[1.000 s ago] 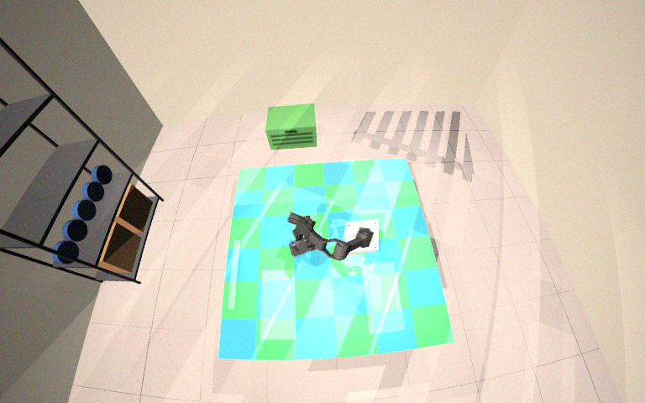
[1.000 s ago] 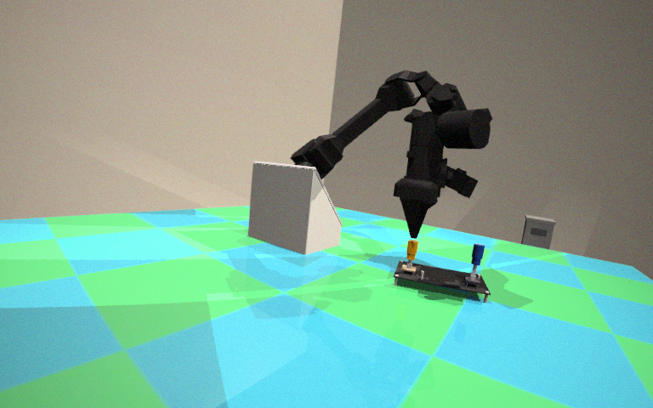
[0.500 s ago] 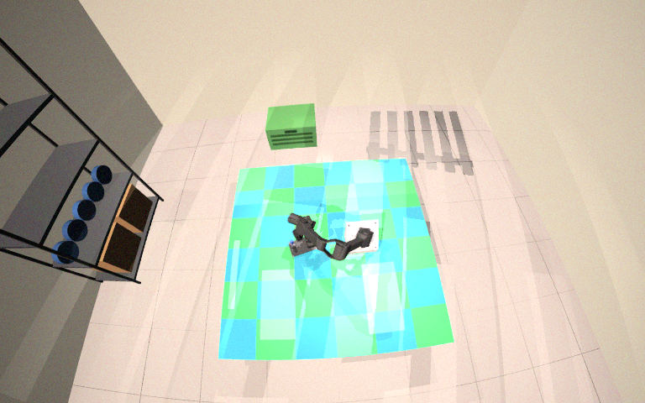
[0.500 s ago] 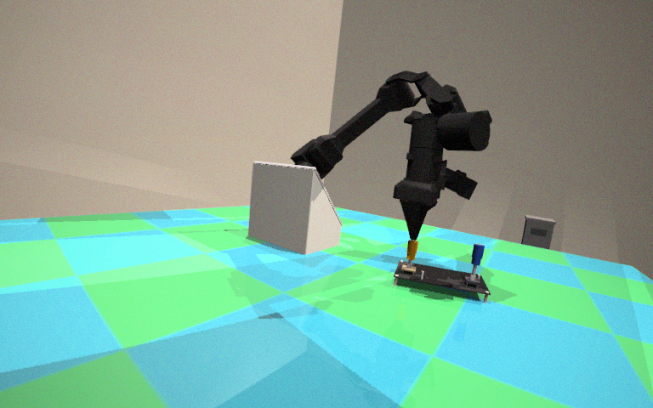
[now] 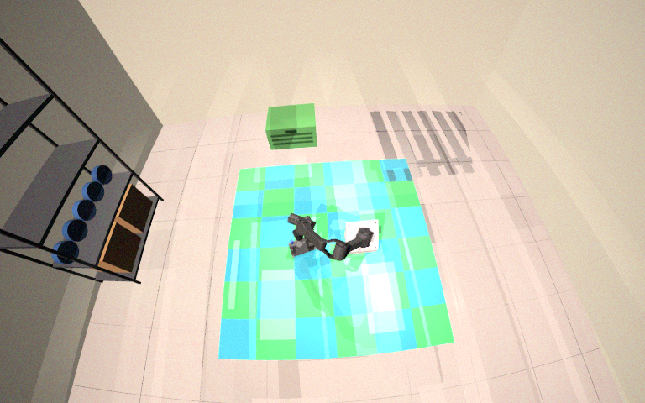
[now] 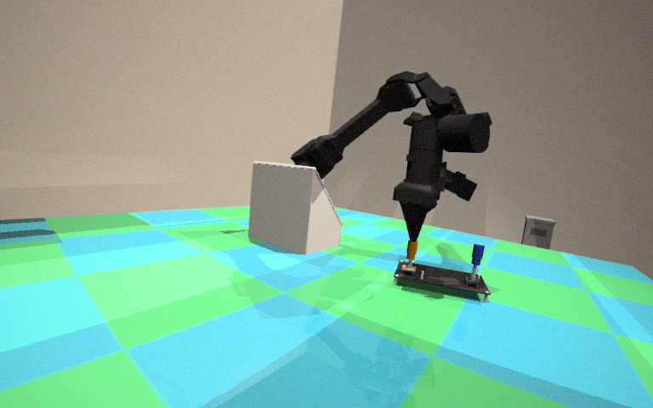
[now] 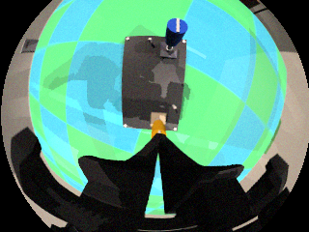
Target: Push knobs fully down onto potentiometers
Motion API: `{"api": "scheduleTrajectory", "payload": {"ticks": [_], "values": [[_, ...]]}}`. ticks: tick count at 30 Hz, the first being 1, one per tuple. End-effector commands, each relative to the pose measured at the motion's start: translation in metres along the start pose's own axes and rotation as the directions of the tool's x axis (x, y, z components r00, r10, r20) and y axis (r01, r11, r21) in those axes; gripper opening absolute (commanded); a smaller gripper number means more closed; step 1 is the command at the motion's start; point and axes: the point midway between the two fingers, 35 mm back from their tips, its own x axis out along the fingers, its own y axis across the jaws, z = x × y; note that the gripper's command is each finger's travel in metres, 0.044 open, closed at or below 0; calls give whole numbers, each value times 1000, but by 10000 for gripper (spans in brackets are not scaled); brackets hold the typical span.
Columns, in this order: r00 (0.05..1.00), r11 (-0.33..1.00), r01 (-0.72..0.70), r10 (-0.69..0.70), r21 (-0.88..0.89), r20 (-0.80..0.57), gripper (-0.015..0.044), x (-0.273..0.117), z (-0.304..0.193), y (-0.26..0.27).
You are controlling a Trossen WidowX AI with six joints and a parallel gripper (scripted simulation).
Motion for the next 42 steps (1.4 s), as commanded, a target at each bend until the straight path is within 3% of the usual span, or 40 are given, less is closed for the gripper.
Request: {"api": "scheduleTrajectory", "payload": {"ticks": [1,42], "values": [[1000,1000,-5,5,3,2,0,0,0,1],[1000,1000,-5,5,3,2,0,6,0,1]]}}
